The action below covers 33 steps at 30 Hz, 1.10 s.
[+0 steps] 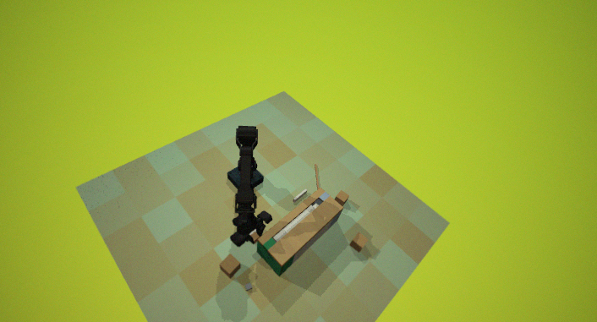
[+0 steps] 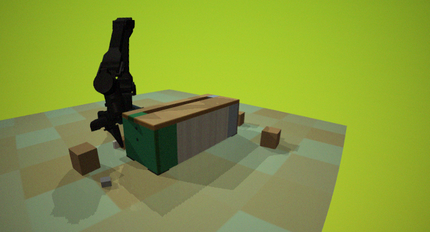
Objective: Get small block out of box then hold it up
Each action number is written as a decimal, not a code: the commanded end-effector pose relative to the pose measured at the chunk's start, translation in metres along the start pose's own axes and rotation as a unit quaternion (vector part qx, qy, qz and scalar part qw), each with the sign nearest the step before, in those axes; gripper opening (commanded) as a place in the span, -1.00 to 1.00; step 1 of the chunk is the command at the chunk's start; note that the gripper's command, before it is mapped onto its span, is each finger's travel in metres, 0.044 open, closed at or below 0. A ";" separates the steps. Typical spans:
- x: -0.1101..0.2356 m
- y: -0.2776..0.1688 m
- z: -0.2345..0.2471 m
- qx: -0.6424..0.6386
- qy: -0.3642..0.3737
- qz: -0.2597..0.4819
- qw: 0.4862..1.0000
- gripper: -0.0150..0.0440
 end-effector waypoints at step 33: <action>0.140 -0.020 -0.037 -0.189 0.101 0.019 0.977 -0.49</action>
Point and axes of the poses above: the point midway between the two fingers, 35 mm back from their tips, its own x axis back along the fingers, its own z axis across the jaws, y = z × x, the point moved 4 cm from there along x, back along the fingers, and after that the axes turned 3 degrees about x, right-handed, at the moved point
